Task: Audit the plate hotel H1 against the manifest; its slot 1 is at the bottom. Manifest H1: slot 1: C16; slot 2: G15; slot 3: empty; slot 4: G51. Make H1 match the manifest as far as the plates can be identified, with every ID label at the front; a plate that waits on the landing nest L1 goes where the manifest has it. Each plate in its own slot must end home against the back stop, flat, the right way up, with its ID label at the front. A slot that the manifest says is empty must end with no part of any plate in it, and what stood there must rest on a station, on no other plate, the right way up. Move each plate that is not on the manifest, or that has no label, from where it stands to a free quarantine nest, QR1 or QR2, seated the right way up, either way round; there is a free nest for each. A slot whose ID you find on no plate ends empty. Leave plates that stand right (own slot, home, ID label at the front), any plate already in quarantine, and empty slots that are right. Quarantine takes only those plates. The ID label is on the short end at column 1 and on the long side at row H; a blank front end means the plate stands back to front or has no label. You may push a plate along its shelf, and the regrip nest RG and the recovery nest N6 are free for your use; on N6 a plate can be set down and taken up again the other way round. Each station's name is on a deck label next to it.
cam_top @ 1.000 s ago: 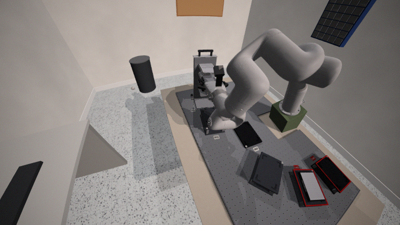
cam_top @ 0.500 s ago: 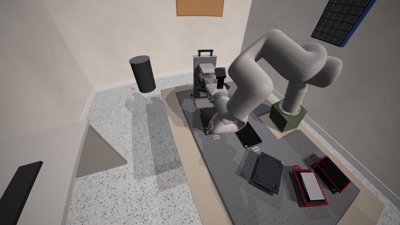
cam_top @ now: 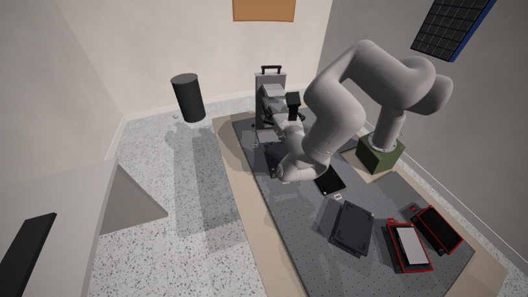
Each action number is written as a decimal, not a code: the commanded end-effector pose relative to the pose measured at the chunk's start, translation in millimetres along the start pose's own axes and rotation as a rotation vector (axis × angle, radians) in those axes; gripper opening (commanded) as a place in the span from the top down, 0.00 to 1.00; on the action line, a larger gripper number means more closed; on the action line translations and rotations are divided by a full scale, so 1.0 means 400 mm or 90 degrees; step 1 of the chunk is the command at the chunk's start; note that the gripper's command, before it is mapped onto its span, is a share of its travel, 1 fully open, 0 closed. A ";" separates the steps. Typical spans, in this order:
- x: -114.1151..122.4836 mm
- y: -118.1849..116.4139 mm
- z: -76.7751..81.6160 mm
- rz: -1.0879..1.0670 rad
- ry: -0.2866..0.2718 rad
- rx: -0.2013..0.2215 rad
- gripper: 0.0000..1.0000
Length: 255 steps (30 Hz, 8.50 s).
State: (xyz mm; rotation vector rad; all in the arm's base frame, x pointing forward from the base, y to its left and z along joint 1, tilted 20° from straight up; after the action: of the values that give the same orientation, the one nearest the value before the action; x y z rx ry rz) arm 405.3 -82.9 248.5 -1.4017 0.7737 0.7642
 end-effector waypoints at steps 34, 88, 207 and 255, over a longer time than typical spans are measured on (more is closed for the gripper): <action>-0.002 -0.002 0.143 -0.002 0.000 0.000 1.00; -0.002 -0.002 0.343 -0.002 0.000 0.000 1.00; 0.252 0.056 0.297 -0.002 0.000 0.000 1.00; 0.252 0.056 0.157 -0.002 0.000 0.000 1.00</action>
State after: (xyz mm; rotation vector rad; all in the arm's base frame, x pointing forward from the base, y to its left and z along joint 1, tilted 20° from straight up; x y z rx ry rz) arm 442.6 -13.0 152.3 -1.4017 0.7740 0.7639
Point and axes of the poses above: the point where the finger pads meet when closed, its own z axis back along the fingers, its own y axis across the jaws, x = y × z, the point moved 10 cm from there along z, back along the fingers, and after that the axes turned 13 degrees about -z, right-handed, at the moved point
